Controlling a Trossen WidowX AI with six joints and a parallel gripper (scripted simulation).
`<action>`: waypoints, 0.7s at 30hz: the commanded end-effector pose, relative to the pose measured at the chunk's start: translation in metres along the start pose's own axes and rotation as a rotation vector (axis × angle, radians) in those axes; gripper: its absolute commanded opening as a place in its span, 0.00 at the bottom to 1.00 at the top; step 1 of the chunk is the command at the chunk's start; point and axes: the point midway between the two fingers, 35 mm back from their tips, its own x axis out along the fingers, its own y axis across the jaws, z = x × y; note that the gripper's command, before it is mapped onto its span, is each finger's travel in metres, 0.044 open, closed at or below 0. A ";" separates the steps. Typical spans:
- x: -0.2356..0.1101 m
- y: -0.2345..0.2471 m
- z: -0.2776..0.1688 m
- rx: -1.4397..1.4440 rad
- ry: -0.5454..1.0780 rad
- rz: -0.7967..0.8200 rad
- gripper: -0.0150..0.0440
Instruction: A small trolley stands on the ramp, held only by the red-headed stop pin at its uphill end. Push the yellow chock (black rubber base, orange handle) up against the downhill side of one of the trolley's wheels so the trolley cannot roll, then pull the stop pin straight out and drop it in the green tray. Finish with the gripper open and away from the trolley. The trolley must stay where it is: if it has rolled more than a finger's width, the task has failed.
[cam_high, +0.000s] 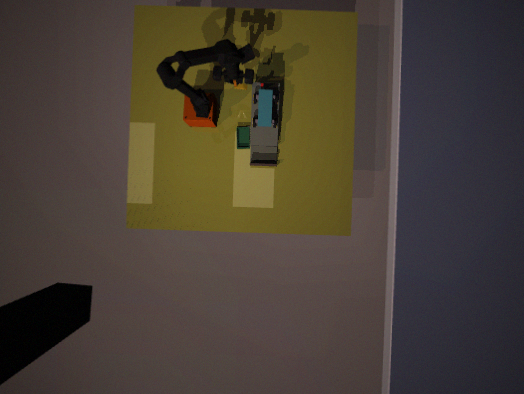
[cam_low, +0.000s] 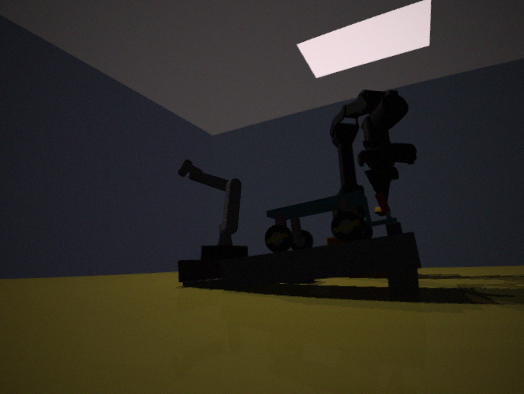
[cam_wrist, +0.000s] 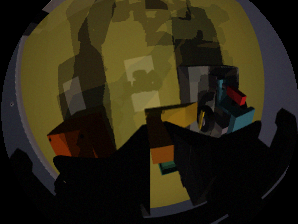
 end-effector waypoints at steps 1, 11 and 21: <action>-0.001 0.000 0.000 0.131 0.001 -0.003 0.25; -0.001 0.000 0.000 0.477 -0.002 -0.004 0.25; -0.001 0.000 0.000 0.811 -0.003 -0.004 0.25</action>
